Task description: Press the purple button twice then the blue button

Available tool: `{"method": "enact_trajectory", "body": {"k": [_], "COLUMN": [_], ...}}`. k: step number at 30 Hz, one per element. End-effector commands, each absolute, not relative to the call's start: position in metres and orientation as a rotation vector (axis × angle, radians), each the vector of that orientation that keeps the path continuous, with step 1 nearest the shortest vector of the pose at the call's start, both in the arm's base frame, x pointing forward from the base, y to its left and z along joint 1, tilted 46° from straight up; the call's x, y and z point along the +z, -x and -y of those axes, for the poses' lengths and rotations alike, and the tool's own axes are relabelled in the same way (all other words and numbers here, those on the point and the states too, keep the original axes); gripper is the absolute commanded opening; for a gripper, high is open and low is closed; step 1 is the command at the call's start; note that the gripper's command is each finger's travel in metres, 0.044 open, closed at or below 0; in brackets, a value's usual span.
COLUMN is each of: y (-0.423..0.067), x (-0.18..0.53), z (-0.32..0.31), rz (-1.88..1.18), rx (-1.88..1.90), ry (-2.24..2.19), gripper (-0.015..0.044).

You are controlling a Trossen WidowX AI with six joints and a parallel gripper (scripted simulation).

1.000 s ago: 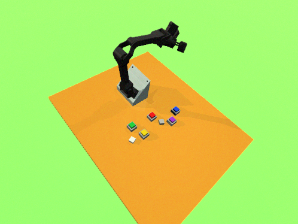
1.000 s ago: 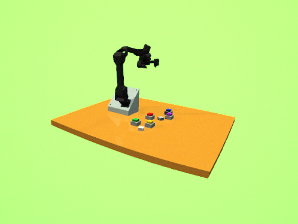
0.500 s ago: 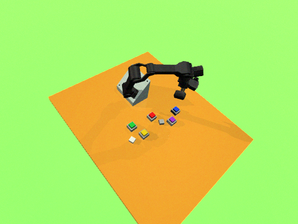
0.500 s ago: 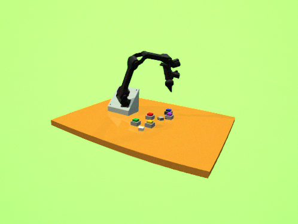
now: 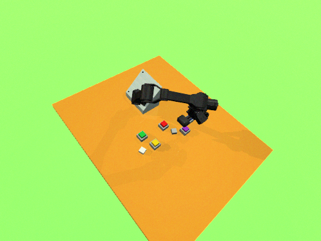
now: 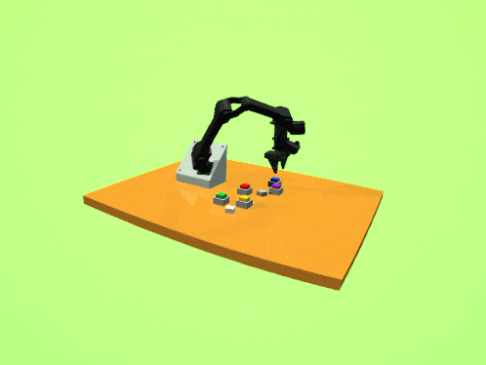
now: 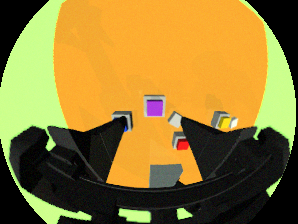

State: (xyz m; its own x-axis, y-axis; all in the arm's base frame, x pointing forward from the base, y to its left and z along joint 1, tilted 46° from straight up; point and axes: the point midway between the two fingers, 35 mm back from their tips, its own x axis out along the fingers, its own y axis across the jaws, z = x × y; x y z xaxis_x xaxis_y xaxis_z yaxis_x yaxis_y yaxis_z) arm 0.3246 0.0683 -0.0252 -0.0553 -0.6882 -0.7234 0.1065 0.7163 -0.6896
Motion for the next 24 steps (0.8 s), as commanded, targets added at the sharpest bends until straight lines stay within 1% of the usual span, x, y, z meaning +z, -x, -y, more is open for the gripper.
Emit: {"method": "enact_trajectory", "body": {"k": [1, 8, 9, 24], "y": [-0.3175, -0.3175, -0.3175, -0.3170], "x": [-0.0453, -0.0453, -0.0453, -0.0531], "z": [-0.0427, -0.0427, -0.0427, -0.0351], "rz": [-1.518, -1.518, -1.518, -1.518], "rx": [-0.713, -0.713, -0.713, -0.713], "ry": [0.518, 0.518, 0.518, 0.518], "gripper": [0.0216, 0.0033, 0.0020, 0.0020]}}
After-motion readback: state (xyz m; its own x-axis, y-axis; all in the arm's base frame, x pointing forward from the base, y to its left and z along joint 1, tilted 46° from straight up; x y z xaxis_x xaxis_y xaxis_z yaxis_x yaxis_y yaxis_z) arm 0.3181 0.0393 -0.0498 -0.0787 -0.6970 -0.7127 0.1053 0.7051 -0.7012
